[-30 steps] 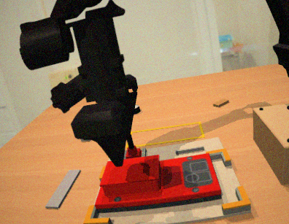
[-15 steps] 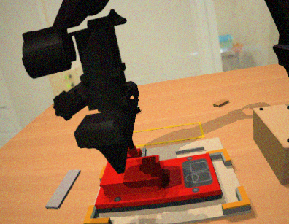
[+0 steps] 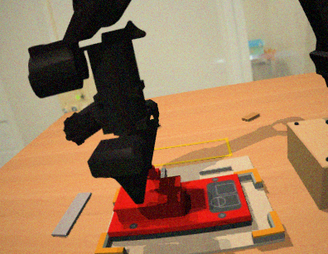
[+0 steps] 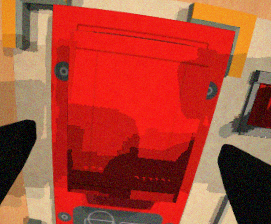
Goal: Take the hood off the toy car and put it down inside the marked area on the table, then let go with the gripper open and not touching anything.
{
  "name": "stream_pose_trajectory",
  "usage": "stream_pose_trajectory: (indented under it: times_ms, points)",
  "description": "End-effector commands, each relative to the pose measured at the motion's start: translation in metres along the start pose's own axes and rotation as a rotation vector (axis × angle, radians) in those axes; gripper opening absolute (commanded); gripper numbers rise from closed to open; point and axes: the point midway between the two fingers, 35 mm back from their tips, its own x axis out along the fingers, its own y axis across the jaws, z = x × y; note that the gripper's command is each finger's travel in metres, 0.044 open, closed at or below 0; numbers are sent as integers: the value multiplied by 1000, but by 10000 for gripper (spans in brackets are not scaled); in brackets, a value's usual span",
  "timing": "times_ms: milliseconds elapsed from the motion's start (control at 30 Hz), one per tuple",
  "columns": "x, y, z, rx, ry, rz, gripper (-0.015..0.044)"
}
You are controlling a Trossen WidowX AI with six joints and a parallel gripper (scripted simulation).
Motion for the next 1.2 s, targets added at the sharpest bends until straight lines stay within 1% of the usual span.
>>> stream_pose_trajectory:
  times_ms: [0,1167]
  points:
    - [6,-1,-2,-5,6,-4,440]
    - [24,-1,-2,-5,6,-4,440]
